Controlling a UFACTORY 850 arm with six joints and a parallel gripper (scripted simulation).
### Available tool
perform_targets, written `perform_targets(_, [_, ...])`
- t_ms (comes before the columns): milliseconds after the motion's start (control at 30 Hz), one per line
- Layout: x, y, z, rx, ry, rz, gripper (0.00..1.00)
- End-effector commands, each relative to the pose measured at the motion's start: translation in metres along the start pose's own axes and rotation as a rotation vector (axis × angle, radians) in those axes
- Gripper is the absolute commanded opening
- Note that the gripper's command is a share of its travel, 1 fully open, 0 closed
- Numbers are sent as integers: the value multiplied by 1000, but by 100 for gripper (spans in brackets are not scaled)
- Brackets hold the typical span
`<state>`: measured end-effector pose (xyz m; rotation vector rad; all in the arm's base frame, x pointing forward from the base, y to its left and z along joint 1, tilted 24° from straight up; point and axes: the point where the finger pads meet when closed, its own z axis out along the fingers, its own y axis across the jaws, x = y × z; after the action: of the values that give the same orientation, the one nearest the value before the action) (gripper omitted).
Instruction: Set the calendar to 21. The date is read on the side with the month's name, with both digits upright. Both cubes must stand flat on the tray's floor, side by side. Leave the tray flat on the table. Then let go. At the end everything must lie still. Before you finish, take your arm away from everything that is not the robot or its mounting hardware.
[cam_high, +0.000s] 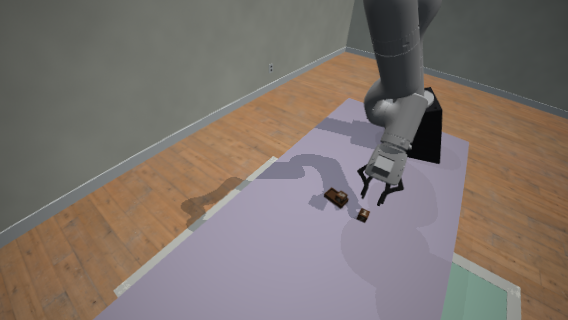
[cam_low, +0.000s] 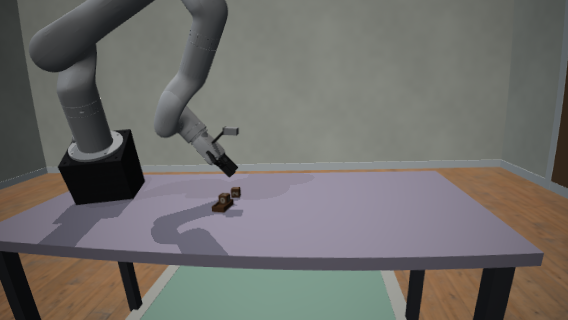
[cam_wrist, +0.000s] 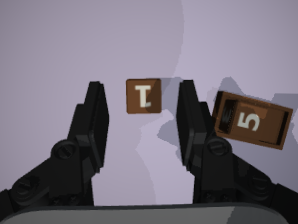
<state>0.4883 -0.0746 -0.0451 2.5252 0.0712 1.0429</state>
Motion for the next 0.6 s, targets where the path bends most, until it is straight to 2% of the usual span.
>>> perform_targets(0, [-1,0,0,0,28,0,47])
perform_targets(100, [-1,1,2,-2,62,-3,47])
perform_targets(267, [-3,1,3,-3,186,-5,47])
perform_targets(333, [-3,1,3,-3,186,-5,47])
perform_targets(467, [-4,0,1,-1,258,0,47])
perform_targets(567, [-6,0,1,0,264,0,47])
